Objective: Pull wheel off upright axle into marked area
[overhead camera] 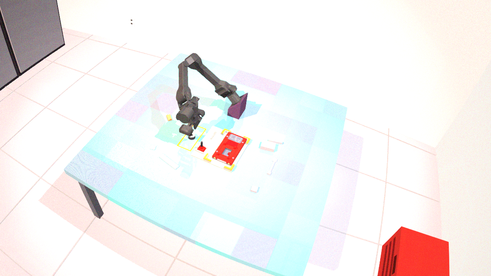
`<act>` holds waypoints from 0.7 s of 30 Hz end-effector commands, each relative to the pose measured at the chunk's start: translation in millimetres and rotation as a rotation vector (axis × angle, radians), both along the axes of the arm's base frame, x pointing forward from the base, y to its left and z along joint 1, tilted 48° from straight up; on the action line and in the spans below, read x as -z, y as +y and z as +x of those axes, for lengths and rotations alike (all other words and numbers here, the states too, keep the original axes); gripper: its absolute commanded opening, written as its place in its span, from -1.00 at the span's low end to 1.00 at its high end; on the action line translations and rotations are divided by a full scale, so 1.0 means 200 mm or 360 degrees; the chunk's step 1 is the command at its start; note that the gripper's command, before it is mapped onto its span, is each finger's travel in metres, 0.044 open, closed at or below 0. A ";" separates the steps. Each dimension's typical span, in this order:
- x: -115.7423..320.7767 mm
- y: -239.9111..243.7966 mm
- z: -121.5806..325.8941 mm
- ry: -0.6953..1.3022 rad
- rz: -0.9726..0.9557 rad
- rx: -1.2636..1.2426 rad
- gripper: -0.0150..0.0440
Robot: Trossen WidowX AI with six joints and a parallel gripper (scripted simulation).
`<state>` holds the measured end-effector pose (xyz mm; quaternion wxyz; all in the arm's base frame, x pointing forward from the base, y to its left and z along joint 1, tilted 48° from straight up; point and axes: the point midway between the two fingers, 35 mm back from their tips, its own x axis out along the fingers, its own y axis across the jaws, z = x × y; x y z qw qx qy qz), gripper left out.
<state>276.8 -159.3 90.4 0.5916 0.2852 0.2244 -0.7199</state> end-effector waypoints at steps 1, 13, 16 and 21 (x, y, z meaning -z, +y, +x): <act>-0.12 0.12 0.02 -0.0011 -0.0005 -0.0003 0.53; -0.11 0.44 -0.24 -0.0005 0.0014 -0.0009 1.00; -0.12 0.49 -0.31 -0.0001 0.0002 -0.0003 1.00; -0.12 0.49 -0.31 -0.0001 0.0002 -0.0003 1.00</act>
